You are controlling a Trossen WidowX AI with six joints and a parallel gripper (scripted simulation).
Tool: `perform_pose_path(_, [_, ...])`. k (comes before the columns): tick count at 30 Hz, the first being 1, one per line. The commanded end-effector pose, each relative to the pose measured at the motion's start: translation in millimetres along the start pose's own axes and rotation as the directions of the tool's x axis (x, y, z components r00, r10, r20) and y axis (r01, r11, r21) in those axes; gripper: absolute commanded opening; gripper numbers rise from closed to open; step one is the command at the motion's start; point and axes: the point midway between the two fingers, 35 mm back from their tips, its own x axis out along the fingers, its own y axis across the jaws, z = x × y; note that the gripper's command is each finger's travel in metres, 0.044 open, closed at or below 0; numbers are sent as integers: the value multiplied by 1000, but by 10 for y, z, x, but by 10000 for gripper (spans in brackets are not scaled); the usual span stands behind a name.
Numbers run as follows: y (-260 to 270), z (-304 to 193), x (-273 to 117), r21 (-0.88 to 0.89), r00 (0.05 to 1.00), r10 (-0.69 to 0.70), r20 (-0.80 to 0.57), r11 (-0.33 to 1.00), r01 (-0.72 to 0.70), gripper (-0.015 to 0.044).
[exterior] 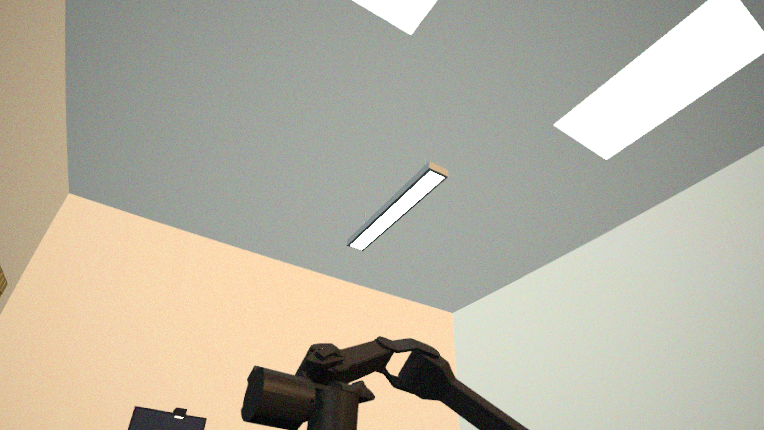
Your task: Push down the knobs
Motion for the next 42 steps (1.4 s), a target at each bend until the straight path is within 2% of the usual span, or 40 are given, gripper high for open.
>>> perform_pose_path(1, [-8, -22, 130, 13, 1000, 10, -4, 1000, -10, 0])
perform_pose_path(42, [-7, -23, 190, 13, 1000, 10, -4, 1000, -10, 0])
